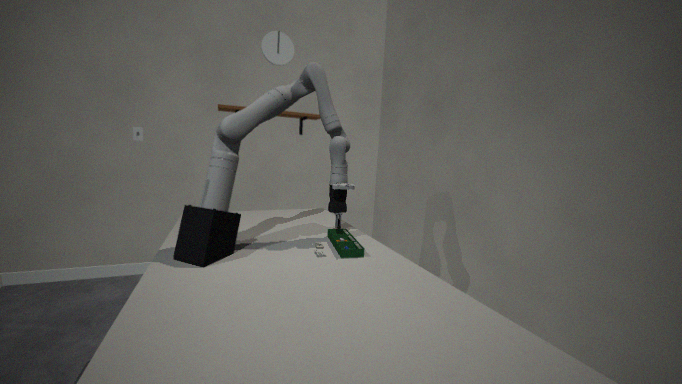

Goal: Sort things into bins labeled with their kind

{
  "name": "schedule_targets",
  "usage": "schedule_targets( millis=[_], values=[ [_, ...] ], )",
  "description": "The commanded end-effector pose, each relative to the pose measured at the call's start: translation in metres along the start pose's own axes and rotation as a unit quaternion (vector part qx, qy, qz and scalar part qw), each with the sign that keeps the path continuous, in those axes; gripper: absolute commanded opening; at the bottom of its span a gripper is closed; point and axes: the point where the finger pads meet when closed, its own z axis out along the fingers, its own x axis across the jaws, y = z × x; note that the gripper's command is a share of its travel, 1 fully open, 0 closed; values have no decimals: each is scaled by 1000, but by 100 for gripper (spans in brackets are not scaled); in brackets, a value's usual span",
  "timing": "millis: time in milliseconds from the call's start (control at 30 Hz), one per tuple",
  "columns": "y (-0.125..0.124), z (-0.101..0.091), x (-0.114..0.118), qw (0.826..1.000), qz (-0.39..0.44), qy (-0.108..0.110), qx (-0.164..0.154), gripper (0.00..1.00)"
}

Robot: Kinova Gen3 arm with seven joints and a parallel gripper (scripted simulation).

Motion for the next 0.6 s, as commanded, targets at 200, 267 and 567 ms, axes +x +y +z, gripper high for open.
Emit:
schedule_targets(
  millis=[200, 267, 567],
  values=[
    [-2, 15, 2, 1000, 2, 2, 1, 0],
    [-2, 19, 2, 1000, 2, 2, 1, 0],
    [-3, 30, 3, 1000, 2, 2, 1, 0]
  ],
)
